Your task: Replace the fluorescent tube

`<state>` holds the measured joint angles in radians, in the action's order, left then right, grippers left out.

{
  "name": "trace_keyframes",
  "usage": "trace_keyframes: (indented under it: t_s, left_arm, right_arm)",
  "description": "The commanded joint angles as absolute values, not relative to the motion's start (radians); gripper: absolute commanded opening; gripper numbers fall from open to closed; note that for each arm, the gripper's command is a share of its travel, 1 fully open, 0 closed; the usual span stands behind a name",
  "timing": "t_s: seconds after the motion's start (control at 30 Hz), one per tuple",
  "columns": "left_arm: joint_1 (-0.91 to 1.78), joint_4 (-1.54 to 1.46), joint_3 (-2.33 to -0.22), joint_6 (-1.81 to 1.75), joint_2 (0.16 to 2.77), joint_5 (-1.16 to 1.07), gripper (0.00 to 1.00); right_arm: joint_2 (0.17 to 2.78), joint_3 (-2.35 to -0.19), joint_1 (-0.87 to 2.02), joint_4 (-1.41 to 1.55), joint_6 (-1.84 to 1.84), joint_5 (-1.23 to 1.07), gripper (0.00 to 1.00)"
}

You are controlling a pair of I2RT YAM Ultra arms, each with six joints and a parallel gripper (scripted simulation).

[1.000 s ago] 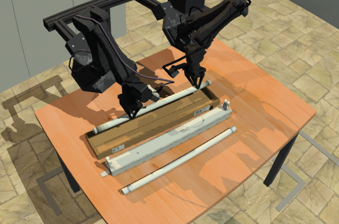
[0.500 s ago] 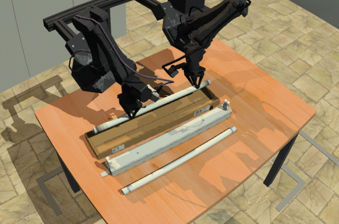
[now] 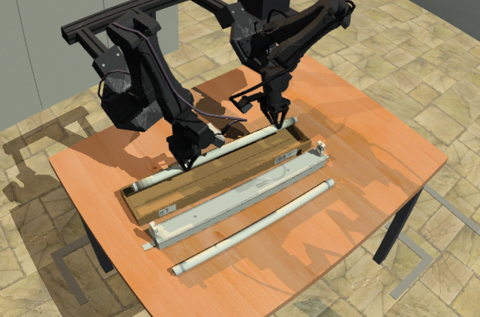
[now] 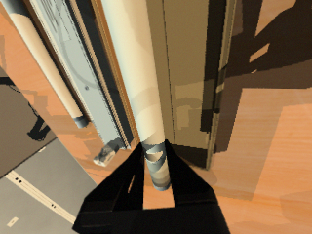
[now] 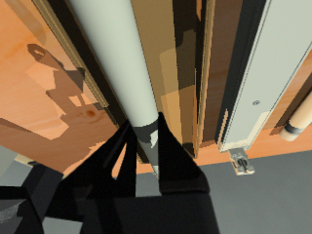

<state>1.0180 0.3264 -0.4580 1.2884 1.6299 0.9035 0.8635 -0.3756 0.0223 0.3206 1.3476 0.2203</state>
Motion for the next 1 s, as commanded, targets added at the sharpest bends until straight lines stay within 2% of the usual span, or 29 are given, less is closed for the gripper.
trace_keyframes:
  t_s: [0.0,0.97]
  left_arm:
    - [1.000,0.412,-0.435,1.332,1.664,0.873,0.11]
    - [0.934,0.573,-0.430,1.403,1.770,0.834,0.11]
  right_arm:
    - [0.904,-0.355,0.006,0.237,1.368,0.185,0.11]
    - [1.021,-0.339,-0.022,0.108,1.384,0.168,0.11]
